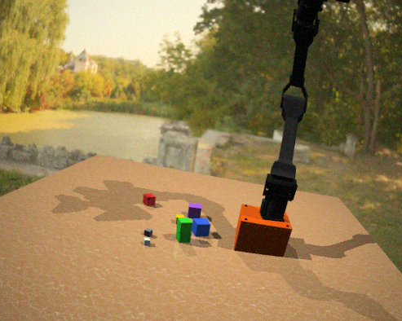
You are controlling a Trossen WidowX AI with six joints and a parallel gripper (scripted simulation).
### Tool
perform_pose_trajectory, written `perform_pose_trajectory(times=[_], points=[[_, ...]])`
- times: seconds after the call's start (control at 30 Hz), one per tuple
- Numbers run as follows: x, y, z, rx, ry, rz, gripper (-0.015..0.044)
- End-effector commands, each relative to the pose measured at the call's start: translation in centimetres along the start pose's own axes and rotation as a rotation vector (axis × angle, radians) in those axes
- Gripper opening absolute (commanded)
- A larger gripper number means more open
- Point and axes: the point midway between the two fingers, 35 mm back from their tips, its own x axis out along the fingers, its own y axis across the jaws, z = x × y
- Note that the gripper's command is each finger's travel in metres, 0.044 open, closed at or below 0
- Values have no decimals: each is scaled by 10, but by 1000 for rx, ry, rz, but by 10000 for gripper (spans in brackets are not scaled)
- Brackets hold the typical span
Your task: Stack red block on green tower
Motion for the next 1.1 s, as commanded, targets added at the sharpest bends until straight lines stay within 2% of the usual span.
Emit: perform_pose_trajectory(times=[0.0,0.27,0.5,0.83,1.07], points=[[25,-35,-28,-3,74,-127,440],[53,-125,-76,-25,203,-406,440],[48,-214,-110,-13,302,-658,440],[-1,-330,-146,106,378,-995,440],[-68,-411,-170,192,449,-1259,440]])
